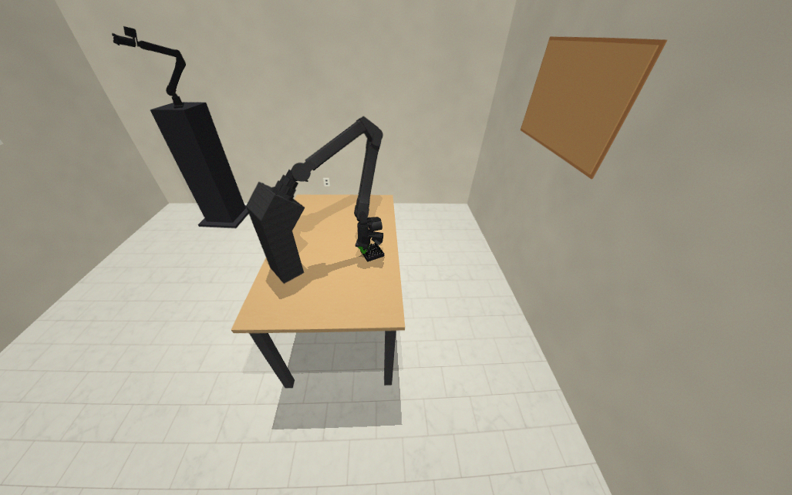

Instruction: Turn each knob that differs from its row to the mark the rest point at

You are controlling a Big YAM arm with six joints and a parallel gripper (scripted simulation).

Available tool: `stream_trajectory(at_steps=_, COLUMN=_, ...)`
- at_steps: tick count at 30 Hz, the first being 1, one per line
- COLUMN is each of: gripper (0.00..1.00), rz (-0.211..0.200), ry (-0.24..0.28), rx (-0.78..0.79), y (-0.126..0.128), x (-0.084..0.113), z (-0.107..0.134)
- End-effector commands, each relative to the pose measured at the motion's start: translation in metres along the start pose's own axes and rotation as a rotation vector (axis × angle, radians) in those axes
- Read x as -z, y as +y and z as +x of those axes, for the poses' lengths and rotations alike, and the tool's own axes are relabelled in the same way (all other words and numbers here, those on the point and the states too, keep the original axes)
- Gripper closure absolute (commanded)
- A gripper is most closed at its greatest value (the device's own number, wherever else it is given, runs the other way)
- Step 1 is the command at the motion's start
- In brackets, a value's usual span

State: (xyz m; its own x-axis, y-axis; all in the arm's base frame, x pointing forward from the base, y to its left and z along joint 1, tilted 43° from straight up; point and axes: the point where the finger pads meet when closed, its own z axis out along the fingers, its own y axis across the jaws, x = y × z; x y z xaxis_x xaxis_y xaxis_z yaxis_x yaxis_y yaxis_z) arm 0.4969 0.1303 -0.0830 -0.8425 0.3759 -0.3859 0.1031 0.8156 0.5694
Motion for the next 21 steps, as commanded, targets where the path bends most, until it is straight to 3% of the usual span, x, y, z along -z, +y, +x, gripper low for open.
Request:
stream_trajectory(at_steps=1, gripper=0.97, rz=0.01, ry=-0.039, rx=-0.153, y=-0.0028, x=0.0006, z=-0.0138)
stream_trajectory(at_steps=21, gripper=0.97, rz=0.004, ry=-0.045, rx=-0.597, y=-0.0061, x=0.0016, z=-0.0154)
